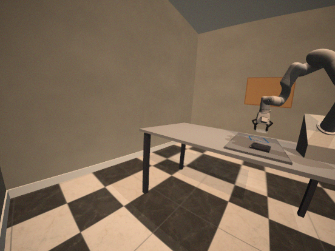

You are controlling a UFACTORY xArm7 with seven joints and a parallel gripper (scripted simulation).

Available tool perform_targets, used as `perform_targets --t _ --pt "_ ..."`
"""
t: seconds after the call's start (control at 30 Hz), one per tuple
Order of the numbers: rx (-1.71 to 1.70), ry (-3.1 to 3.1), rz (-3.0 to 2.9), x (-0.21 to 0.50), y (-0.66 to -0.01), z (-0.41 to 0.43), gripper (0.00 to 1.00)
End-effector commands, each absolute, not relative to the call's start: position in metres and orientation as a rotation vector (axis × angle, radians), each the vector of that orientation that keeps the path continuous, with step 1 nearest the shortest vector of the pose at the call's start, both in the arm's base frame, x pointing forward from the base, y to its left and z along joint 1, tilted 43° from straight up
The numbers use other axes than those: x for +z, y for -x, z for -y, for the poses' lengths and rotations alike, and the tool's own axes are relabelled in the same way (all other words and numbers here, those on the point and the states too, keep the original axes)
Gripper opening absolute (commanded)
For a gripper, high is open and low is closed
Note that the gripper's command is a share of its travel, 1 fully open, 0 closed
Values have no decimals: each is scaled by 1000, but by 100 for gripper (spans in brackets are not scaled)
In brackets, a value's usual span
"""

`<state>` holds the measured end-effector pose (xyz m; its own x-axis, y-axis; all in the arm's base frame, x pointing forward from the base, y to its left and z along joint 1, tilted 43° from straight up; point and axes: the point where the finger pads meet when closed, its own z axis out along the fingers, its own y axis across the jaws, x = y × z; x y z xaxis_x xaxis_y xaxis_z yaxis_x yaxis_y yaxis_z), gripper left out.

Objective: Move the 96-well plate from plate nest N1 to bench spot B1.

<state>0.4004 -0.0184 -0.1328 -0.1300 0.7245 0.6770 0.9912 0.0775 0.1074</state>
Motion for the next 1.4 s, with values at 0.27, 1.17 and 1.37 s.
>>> perform_targets --t 0.27,1.17,1.37 --pt "-783 1696 1911 -158 -403 46 0" --pt "-783 1696 1911 -188 -403 75 0" --pt "-782 1697 1911 -187 -403 75 0"
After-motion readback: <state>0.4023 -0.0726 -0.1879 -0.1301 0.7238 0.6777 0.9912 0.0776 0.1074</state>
